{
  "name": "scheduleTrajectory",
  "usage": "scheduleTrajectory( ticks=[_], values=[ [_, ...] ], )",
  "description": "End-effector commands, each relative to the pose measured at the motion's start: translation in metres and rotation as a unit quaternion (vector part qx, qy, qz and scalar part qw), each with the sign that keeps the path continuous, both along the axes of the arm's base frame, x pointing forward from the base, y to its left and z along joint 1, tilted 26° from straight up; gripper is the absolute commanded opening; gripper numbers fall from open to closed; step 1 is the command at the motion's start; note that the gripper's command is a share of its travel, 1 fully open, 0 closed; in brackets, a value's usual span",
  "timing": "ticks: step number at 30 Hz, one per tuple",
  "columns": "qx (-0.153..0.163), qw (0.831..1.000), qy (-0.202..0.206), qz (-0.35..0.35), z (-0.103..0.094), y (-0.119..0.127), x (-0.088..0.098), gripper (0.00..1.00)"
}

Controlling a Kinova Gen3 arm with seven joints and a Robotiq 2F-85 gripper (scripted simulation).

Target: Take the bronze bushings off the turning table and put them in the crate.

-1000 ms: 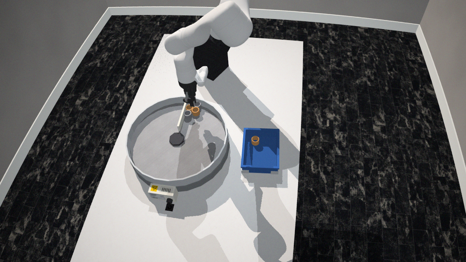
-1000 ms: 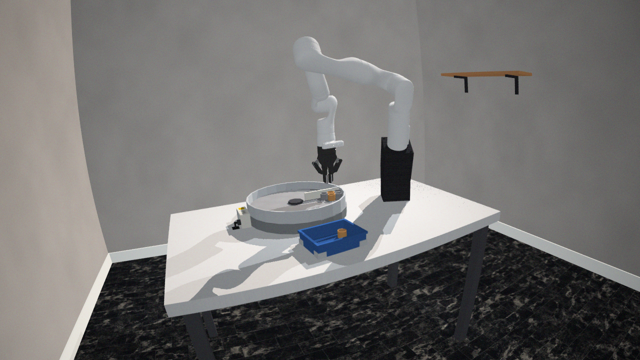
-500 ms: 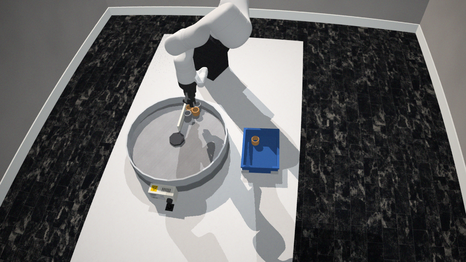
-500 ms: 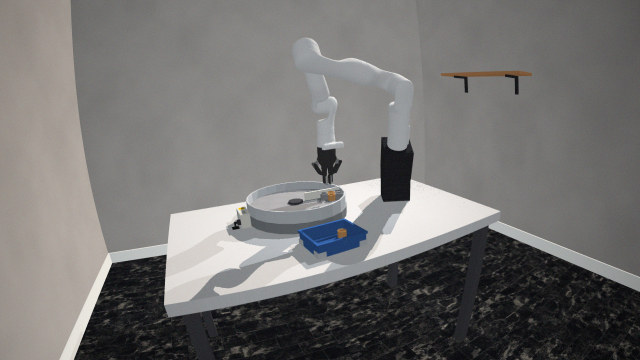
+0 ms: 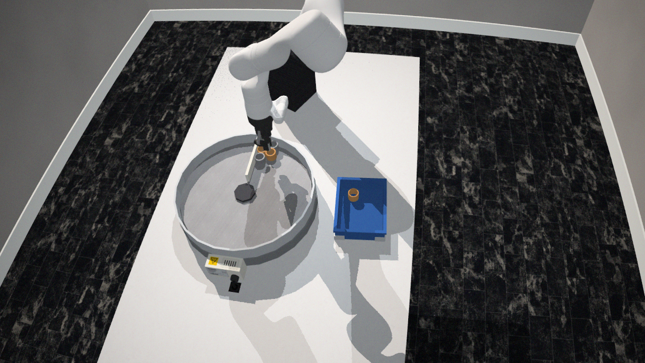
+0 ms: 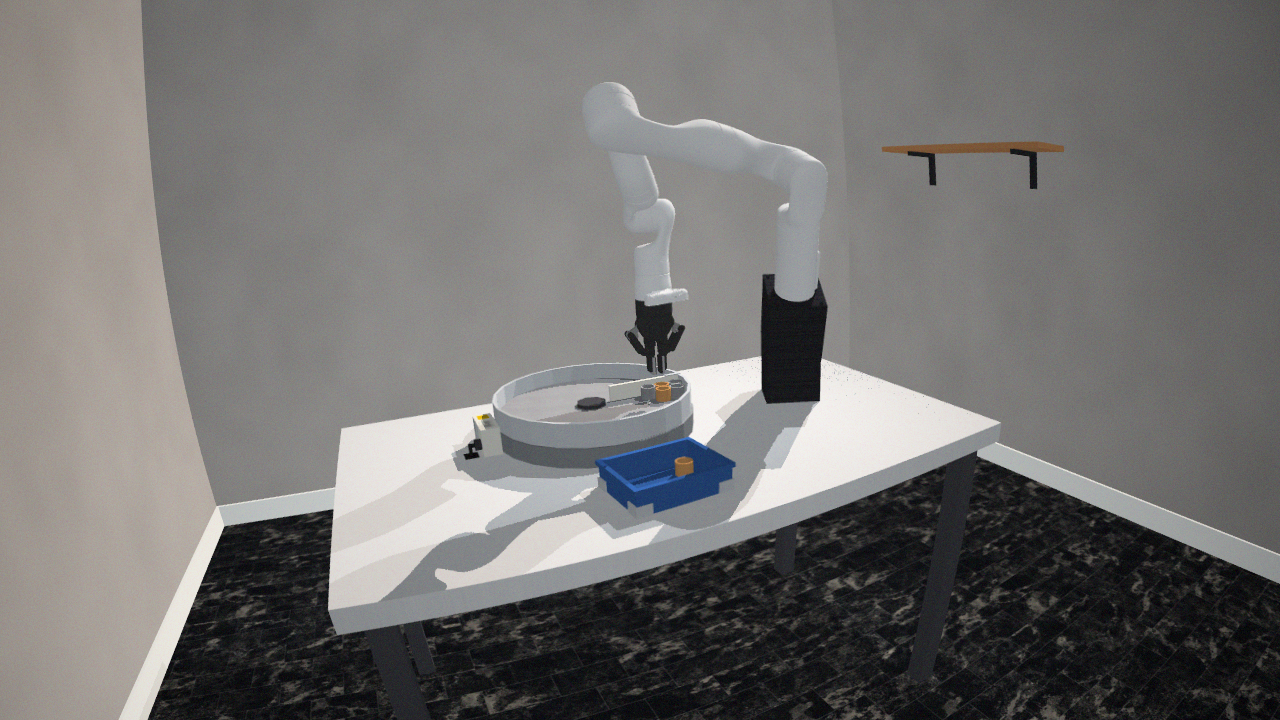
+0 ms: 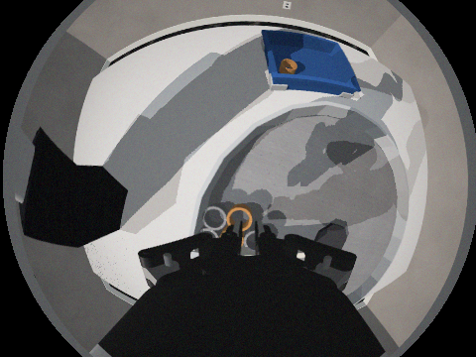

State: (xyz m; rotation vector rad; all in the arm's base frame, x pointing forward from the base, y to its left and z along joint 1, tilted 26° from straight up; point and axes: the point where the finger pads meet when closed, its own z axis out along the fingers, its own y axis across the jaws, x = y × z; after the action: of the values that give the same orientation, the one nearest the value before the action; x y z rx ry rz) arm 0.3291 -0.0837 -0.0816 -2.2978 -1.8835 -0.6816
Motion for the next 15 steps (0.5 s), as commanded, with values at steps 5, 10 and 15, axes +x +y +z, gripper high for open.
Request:
scheduleTrajectory(
  ticks=[5, 10, 15],
  values=[
    [0.000, 1.000, 0.000, 0.000, -0.0123, 0.0047, 0.0037, 0.14],
    [0.000, 1.000, 0.000, 0.000, -0.0123, 0.0047, 0.0037, 0.14],
    [0.000, 1.000, 0.000, 0.000, -0.0123, 0.0047, 0.0037, 0.14]
  ],
)
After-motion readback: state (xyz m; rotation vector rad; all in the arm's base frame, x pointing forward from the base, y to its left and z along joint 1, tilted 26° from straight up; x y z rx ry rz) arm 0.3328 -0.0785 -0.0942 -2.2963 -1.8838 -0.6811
